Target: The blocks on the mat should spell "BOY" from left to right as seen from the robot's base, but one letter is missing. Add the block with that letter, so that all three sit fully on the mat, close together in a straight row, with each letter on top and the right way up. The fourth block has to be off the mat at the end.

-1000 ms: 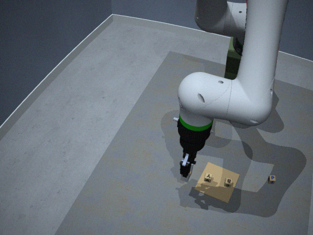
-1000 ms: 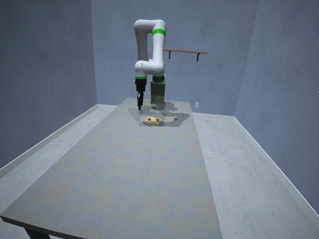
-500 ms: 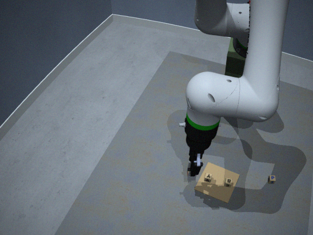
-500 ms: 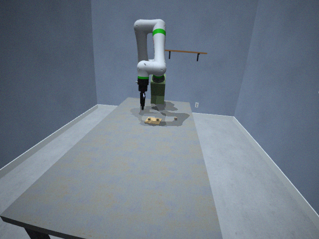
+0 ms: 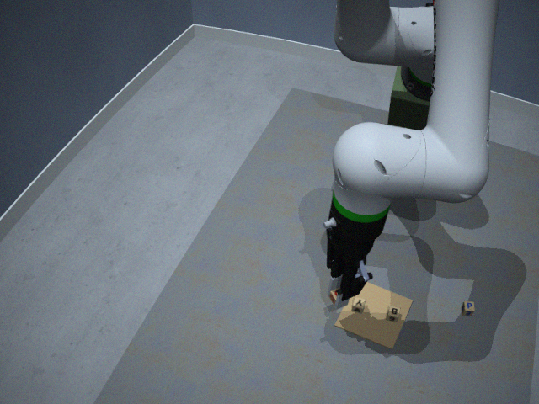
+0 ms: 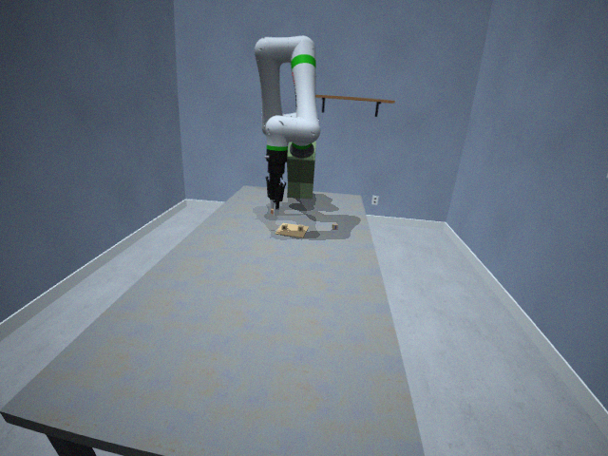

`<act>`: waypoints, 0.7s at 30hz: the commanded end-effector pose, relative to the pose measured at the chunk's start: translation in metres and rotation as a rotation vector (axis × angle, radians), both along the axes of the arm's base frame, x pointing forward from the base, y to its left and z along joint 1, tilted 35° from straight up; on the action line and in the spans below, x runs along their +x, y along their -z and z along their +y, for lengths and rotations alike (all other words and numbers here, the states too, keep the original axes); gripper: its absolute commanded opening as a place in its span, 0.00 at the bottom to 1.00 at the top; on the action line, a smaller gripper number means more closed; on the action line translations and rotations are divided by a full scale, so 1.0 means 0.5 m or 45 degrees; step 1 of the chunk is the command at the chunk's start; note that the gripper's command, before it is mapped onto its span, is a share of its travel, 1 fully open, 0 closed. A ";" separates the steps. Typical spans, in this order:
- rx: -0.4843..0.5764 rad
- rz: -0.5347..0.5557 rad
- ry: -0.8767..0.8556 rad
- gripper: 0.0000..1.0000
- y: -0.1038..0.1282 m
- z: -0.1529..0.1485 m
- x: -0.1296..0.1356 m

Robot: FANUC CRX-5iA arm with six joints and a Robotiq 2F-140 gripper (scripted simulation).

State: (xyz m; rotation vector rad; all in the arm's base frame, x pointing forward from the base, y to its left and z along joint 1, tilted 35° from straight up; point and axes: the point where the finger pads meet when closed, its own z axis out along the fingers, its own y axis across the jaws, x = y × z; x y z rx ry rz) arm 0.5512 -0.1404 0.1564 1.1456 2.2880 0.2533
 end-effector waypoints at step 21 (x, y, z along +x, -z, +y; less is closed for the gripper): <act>-0.478 0.068 -0.721 0.13 0.016 0.051 -0.021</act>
